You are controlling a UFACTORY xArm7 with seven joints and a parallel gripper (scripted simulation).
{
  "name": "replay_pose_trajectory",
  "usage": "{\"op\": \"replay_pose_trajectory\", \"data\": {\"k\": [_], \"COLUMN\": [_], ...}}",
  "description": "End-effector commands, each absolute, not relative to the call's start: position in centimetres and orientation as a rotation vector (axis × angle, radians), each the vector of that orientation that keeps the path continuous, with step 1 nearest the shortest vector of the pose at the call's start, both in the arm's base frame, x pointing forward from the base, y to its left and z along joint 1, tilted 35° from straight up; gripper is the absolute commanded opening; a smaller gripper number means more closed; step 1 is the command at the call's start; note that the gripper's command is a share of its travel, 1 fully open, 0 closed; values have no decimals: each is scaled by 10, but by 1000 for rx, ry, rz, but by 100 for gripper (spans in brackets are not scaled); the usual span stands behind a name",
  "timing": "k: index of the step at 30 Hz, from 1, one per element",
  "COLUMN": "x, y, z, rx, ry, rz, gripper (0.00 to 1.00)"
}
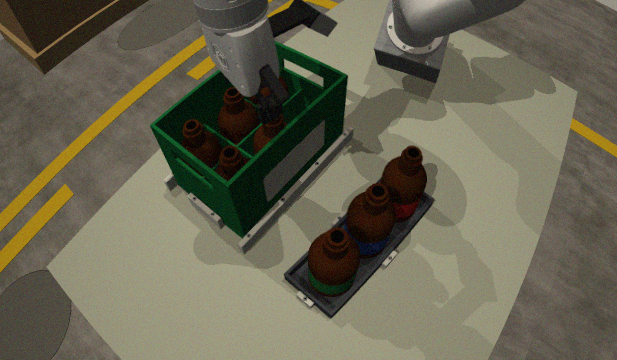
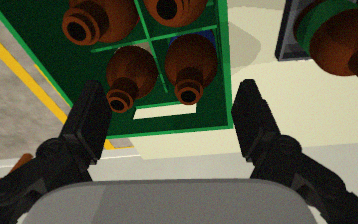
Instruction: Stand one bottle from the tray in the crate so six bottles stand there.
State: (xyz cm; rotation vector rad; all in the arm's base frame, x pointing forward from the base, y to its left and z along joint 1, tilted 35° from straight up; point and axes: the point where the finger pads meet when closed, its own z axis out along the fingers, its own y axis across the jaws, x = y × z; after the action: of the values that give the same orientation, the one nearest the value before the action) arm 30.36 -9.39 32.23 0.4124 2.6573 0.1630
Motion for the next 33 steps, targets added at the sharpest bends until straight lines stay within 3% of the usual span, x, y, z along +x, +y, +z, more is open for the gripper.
{"op": "replay_pose_trajectory", "data": {"k": [1,15,24,25,33], "x": [299,273,272,272,272], "y": [-122,-183,-185,-185,-185], "z": [315,291,290,290,290], "rx": [599,1048,1061,1061,1061], "ry": [2598,2389,2381,2381,2381], "rz": [261,473,479,479,479], "gripper": [100,100,100,0,0]}}
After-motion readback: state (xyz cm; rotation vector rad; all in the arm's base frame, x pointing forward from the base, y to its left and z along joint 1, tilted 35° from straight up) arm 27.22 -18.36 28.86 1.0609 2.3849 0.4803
